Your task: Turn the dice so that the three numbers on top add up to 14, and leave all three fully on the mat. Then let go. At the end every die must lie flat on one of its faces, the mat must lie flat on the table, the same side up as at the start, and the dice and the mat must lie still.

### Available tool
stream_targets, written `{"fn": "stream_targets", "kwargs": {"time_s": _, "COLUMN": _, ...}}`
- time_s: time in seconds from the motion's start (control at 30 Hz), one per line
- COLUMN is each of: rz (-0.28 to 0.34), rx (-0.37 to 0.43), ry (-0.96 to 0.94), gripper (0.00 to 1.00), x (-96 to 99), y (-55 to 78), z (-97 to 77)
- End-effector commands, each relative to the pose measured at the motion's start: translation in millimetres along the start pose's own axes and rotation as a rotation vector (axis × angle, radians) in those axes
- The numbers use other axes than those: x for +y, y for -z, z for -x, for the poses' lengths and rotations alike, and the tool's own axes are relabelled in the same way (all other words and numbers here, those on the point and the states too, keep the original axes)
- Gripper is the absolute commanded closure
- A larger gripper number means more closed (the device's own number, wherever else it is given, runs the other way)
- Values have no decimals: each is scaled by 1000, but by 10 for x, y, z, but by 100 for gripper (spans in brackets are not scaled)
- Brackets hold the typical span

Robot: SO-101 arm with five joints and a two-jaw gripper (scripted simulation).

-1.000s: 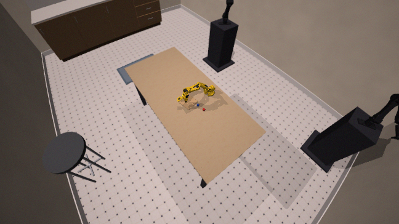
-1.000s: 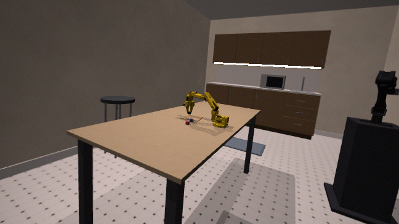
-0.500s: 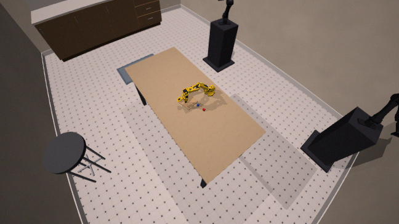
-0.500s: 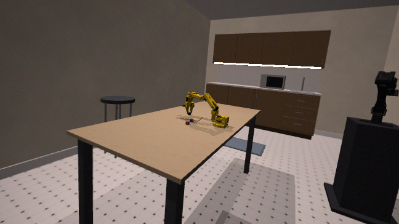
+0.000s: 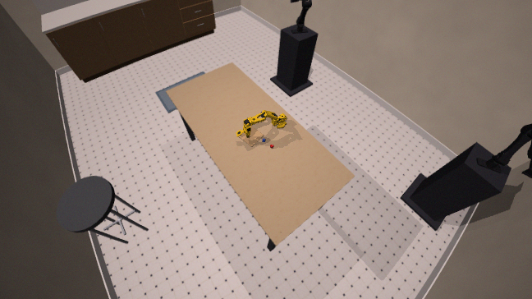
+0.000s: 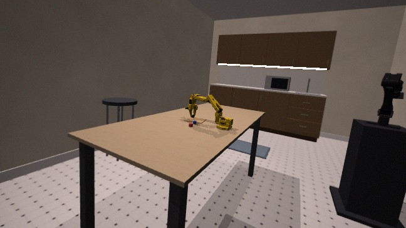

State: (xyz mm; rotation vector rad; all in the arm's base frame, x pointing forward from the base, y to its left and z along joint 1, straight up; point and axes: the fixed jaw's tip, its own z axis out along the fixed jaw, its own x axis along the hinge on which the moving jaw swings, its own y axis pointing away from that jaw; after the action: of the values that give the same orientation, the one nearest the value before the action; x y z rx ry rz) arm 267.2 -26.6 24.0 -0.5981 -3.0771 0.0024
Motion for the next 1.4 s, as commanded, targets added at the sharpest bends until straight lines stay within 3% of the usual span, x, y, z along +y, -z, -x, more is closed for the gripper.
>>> {"fn": "stream_targets", "kwargs": {"time_s": 0.0, "rz": 13, "rx": -44, "ry": 17, "gripper": 100, "x": 43, "y": 89, "z": 44}}
{"fn": "stream_targets", "kwargs": {"time_s": 1.37, "rz": 13, "rx": -44, "ry": 17, "gripper": 98, "x": 45, "y": -30, "z": 53}}
